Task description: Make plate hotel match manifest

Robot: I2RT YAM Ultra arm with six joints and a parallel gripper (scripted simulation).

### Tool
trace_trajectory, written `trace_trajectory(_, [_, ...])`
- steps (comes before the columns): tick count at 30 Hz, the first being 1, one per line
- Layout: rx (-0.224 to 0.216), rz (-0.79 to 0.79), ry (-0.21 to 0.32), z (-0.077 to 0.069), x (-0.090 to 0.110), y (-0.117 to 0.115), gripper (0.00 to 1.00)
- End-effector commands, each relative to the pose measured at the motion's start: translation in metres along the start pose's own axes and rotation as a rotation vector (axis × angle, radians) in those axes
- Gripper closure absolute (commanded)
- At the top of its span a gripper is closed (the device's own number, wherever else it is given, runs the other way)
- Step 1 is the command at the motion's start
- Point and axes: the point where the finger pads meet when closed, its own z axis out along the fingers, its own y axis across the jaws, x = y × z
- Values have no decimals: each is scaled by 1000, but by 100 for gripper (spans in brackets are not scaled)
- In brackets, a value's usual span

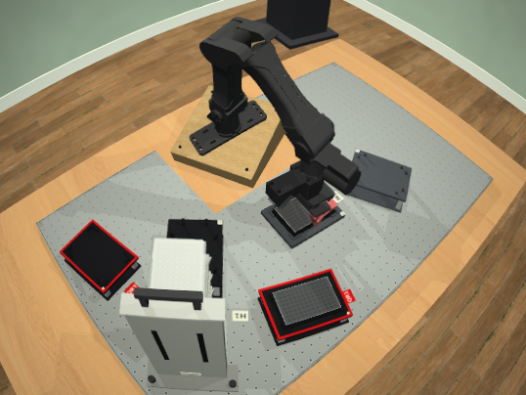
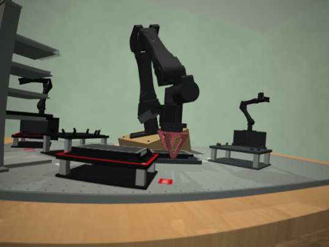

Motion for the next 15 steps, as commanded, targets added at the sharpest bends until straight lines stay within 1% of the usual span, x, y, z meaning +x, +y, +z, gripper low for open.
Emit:
trace_trajectory(1, [-9, 0, 1, -4, 0, 2, 14])
trace_trajectory(13, [-9, 0, 2, -16, 0, 2, 14])
trace_trajectory(15, [-9, 0, 2, -16, 0, 2, 14])
